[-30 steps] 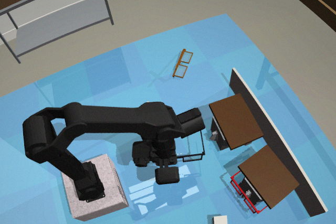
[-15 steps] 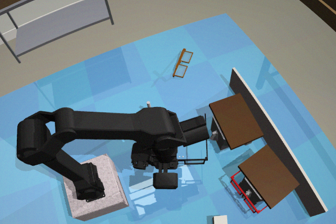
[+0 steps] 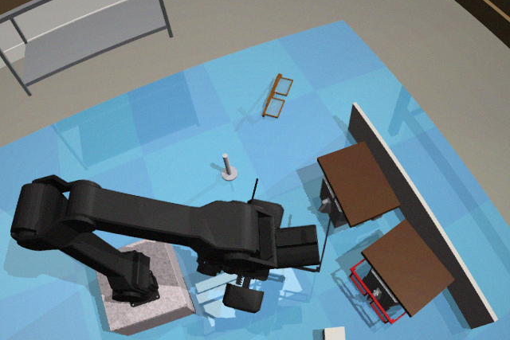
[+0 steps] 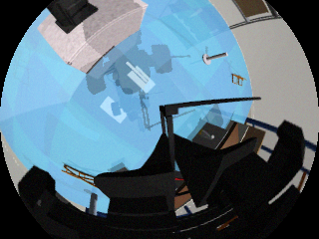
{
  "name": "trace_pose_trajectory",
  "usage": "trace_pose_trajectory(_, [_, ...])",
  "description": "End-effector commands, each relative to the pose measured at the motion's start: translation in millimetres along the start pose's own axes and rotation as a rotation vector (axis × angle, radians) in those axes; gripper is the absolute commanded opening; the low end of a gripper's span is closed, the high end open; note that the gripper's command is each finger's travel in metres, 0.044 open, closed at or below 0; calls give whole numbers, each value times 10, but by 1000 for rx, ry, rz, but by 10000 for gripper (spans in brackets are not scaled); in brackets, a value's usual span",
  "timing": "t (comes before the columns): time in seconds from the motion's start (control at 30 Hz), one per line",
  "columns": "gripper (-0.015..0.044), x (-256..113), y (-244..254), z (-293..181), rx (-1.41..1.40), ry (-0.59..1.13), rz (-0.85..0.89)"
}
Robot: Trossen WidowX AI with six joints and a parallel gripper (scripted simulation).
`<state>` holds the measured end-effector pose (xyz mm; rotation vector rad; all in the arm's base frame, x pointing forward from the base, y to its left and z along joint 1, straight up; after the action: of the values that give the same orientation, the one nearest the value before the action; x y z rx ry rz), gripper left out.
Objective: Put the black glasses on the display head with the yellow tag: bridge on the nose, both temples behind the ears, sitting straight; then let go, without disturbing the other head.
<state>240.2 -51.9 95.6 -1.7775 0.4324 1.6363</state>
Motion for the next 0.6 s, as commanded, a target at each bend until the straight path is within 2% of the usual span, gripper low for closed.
trace_pose_trajectory(0.0, [0,-77,82,-34,59,12,-56])
trace_pose_trajectory(0.57, [0,-378,443,-166,302,95,-261])
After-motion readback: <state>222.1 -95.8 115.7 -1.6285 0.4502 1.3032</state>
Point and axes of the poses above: the point midway between the two fingers, 35 mm back from their tips, its own x axis out along the fingers, its own y axis across the jaws, z = x × y, the point moved 1 cm from there along -x, back along the fingers, and after that the axes turned 5 degrees about x, right-handed, at the moved point
